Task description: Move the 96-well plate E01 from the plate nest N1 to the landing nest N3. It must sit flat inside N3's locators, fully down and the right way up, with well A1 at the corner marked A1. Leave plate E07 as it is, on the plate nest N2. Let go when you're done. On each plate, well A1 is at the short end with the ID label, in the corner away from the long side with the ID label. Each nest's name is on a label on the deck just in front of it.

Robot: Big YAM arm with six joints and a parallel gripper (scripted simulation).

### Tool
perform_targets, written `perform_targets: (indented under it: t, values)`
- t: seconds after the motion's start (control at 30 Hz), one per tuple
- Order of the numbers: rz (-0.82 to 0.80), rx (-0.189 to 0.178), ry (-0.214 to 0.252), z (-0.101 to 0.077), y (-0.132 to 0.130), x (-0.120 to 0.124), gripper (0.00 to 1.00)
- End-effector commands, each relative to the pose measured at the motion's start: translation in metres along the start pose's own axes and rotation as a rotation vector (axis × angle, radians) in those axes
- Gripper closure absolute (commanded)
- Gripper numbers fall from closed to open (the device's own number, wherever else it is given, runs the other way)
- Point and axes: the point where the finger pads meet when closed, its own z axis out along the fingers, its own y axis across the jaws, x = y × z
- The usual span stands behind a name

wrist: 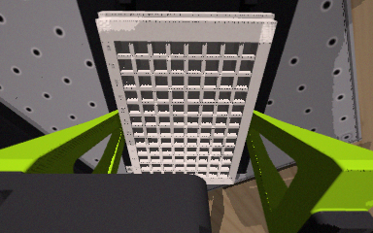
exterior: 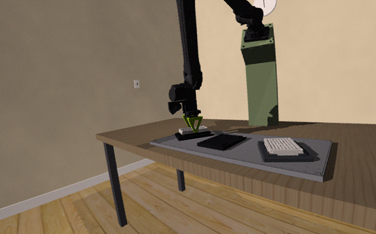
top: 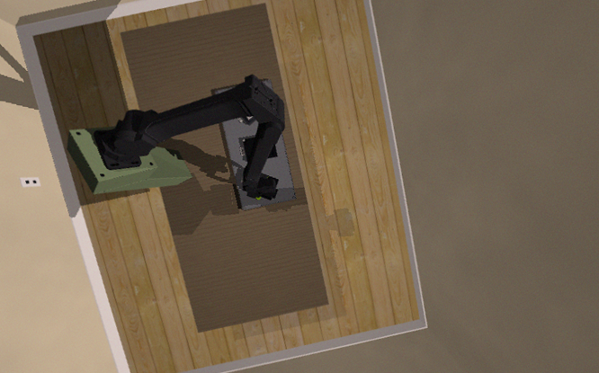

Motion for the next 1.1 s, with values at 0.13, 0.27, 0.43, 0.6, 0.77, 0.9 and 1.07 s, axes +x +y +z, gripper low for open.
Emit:
perform_targets:
  t: [0.13, 0.27, 0.43, 0.6, 0.77, 0.9, 1.07]
  values:
    - [0.007, 0.016, -0.012, -0.025, -0.008, -0.005, 1.00]
    - [0.007, 0.016, -0.012, -0.032, -0.008, -0.005, 1.00]
    - [0.007, 0.015, -0.012, -0.040, -0.008, -0.005, 1.00]
    - [0.007, 0.015, -0.013, -0.047, -0.007, -0.005, 1.00]
    - [0.007, 0.015, -0.013, -0.053, -0.007, -0.005, 1.00]
    - [0.006, 0.015, -0.013, -0.060, -0.007, -0.005, 1.00]
    - [0.006, 0.015, -0.014, -0.068, -0.007, -0.005, 1.00]
